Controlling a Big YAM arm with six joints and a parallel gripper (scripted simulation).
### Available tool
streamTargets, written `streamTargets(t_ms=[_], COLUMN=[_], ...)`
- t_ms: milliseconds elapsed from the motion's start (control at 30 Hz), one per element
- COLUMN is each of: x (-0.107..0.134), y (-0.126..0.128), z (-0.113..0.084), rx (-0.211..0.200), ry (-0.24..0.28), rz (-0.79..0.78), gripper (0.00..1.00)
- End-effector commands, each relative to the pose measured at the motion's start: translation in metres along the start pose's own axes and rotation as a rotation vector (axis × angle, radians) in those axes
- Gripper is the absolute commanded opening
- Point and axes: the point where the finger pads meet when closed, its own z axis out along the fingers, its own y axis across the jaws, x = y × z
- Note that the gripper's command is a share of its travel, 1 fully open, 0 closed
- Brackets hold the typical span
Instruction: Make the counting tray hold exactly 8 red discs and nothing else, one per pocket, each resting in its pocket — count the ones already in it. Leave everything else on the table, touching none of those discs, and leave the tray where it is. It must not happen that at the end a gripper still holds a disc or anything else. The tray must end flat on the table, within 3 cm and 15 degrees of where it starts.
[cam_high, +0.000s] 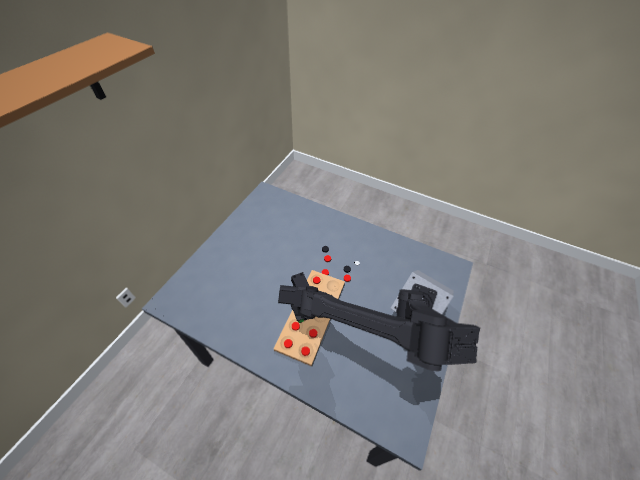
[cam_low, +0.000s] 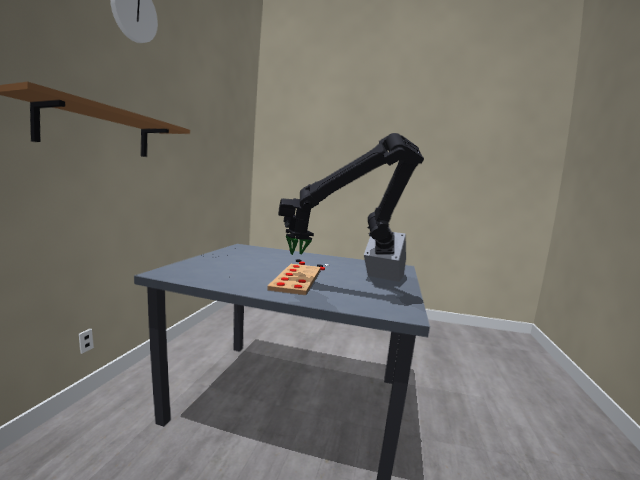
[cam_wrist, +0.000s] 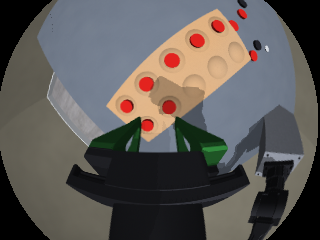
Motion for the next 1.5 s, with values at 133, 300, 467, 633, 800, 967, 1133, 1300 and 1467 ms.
streamTargets(t_ms=[133, 300, 467, 633, 800, 967, 1133, 1300, 1467], x=[-0.033, -0.034, -0.043, -0.061, -0.071, -0.084, -0.093, -0.091, -0.108], y=[0.043, 0.052, 0.057, 0.083, 0.097, 0.113, 0.131, 0.129, 0.143], z=[-0.023, -0.027, -0.032, -0.057, -0.068, -0.088, -0.112, -0.094, -0.124], rx=[-0.09, -0.108, -0.116, -0.157, -0.172, -0.187, -0.202, -0.188, -0.195], ry=[-0.125, -0.158, -0.206, -0.301, -0.368, -0.456, -0.557, -0.517, -0.635], rz=[-0.181, -0.251, -0.309, -0.385, -0.461, -0.537, -0.621, -0.623, -0.692], gripper=[0.46, 0.46, 0.46, 0.46, 0.46, 0.46, 0.46, 0.46, 0.46])
